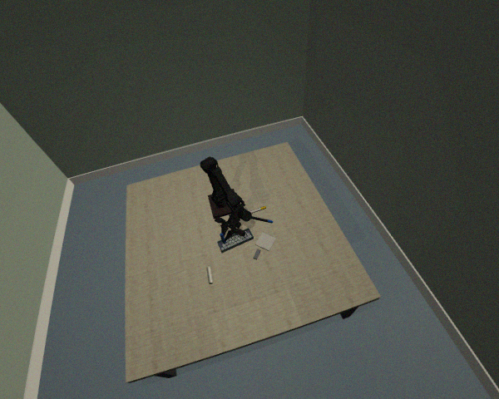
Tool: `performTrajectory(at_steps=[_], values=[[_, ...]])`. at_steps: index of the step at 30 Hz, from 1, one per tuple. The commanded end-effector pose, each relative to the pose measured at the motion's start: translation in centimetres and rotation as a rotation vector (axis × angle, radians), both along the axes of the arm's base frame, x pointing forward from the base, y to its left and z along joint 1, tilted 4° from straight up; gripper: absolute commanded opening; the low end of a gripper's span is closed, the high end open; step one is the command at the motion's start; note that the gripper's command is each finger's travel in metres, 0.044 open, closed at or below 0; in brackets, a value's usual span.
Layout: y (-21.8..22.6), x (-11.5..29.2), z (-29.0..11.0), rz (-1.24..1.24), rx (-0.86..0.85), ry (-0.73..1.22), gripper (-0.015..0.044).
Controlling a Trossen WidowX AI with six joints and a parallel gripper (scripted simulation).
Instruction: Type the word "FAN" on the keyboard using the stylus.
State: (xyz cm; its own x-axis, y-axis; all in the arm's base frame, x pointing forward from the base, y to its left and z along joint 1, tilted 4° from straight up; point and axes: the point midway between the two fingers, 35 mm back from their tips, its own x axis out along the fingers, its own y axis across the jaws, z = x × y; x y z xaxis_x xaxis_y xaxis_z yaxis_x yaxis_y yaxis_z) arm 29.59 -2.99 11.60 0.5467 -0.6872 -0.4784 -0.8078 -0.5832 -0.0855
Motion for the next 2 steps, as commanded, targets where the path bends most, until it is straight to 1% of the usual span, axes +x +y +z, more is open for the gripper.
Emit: performTrajectory(at_steps=[1, 2], values=[[-0.02, 0.06, 0.36, 0.001, -0.006, -0.002, 0.0081], [-0.02, 0.06, 0.36, 0.001, -0.006, -0.002, 0.0081]])
